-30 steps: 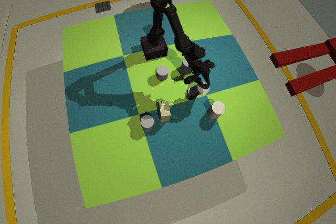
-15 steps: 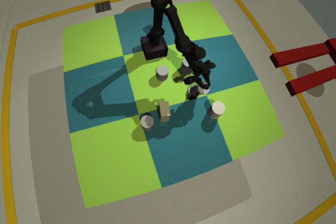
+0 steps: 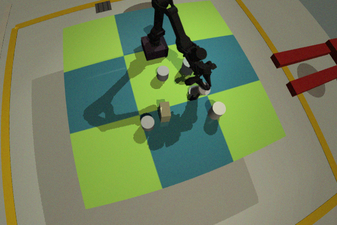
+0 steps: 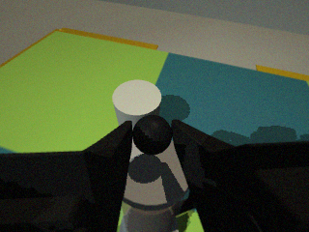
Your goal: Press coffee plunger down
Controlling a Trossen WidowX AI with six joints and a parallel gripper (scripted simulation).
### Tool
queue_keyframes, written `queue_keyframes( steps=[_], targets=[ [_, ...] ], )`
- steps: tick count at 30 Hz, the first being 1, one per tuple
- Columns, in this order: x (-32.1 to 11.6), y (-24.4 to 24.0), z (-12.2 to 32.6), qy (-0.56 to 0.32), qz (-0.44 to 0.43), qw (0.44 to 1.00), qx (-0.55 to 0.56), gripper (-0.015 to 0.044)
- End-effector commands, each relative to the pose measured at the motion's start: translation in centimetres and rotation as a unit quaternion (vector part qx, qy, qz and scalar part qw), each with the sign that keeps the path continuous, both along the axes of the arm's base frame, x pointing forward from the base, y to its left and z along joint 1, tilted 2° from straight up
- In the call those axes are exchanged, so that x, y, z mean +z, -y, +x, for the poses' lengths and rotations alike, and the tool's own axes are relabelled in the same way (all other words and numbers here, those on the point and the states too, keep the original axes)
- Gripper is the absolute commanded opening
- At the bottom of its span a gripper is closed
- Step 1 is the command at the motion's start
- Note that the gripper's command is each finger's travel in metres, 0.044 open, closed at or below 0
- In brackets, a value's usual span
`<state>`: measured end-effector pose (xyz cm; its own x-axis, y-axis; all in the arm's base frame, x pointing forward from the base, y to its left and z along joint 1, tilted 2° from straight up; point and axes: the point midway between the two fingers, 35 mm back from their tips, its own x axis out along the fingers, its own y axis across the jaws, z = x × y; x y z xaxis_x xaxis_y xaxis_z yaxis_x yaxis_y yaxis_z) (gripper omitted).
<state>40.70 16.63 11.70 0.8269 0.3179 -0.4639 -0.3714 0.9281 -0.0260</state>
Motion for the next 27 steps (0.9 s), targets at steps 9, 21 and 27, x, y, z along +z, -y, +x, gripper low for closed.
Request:
queue_keyframes(
  steps=[9, 21, 27],
  targets=[
    [-0.79, -0.04, 0.17, -0.009, -0.007, 1.000, 0.002, 0.0123],
    [-0.05, -0.09, 0.27, -0.001, 0.000, 1.000, 0.000, 0.0123],
    [-0.05, -0.09, 0.27, -0.001, 0.000, 1.000, 0.000, 0.0149]
  ],
)
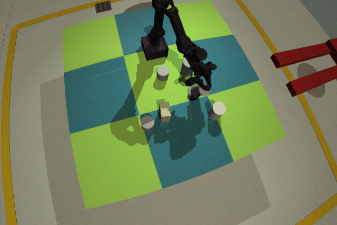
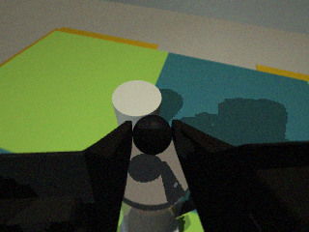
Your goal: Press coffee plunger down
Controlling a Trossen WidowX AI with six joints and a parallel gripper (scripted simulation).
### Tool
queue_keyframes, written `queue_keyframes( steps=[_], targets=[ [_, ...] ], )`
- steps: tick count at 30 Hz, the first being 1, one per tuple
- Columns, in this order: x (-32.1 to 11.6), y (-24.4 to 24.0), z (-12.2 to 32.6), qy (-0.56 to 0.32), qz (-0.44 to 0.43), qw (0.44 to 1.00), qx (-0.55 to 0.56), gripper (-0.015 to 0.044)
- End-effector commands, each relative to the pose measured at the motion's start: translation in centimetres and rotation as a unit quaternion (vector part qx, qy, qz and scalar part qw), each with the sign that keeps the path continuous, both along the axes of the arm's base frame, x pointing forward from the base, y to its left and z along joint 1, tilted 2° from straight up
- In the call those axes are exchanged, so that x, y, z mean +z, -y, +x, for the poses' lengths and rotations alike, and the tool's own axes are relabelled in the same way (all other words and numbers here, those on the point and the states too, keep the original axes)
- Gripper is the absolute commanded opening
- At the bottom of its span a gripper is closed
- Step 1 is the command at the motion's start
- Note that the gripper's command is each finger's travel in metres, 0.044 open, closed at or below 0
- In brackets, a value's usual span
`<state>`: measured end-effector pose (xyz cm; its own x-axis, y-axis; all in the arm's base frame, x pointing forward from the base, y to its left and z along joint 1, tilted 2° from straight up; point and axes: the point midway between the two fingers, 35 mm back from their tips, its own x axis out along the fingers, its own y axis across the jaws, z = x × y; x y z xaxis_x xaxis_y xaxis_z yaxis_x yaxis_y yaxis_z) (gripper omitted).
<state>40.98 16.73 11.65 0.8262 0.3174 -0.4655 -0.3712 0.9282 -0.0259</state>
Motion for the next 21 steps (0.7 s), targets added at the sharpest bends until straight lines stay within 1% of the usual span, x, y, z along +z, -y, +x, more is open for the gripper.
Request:
queue_keyframes(
  steps=[1, 11, 14, 21],
  targets=[
    [0.0, 0.0, 0.0, 0.000, 0.000, 1.000, 0.000, 0.0175],
    [0.0, 0.0, 0.0, 0.000, 0.000, 1.000, 0.000, 0.0438],
    [0.0, 0.0, 0.0, 0.000, 0.000, 1.000, 0.000, 0.0440],
    [1.7, 0.2, -0.3, 0.005, 0.009, 1.000, -0.006, 0.0440]
  ],
)
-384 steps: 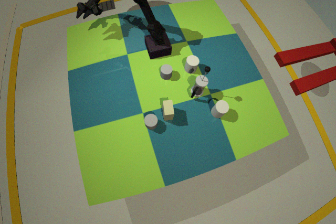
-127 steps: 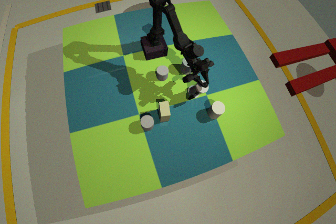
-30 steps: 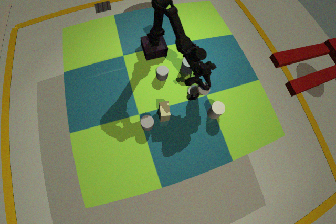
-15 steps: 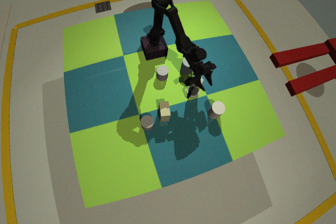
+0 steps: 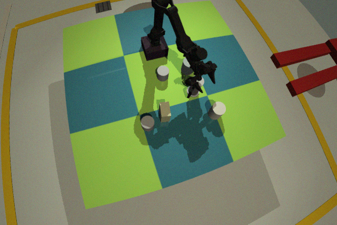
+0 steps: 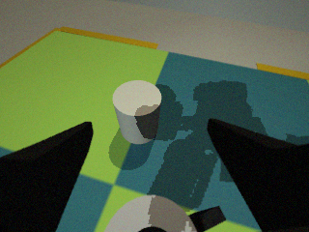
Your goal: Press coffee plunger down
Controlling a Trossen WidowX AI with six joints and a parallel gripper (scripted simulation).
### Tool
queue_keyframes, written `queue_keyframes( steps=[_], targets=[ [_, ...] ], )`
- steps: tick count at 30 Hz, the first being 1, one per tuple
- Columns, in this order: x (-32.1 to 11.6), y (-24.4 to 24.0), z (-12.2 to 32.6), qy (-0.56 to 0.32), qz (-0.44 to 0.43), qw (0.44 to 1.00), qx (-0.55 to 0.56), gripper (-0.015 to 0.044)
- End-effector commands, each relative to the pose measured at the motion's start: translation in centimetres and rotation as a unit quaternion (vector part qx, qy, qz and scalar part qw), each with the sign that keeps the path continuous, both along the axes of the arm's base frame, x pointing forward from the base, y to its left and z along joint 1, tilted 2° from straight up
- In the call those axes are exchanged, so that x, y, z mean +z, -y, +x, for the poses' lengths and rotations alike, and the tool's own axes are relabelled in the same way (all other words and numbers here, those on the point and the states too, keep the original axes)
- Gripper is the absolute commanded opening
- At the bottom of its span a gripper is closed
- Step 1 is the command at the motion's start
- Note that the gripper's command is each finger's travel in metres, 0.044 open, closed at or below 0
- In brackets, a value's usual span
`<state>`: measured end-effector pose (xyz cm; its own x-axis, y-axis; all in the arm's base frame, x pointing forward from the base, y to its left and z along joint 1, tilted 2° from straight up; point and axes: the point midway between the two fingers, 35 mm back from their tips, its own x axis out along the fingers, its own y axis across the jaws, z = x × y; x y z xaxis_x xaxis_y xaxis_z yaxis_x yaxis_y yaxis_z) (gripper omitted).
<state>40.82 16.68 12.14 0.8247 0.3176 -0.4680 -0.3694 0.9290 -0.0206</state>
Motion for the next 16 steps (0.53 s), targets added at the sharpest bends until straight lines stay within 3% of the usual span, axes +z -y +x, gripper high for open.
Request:
queue_keyframes(
  steps=[1, 10, 16],
  targets=[
    [1.4, 0.1, -0.4, 0.007, 0.005, 1.000, -0.003, 0.0440],
    [6.6, 1.8, -6.3, -0.007, -0.008, 1.000, 0.005, 0.0440],
    [6.6, 2.0, -6.9, -0.008, -0.010, 1.000, 0.006, 0.0440]
  ],
)
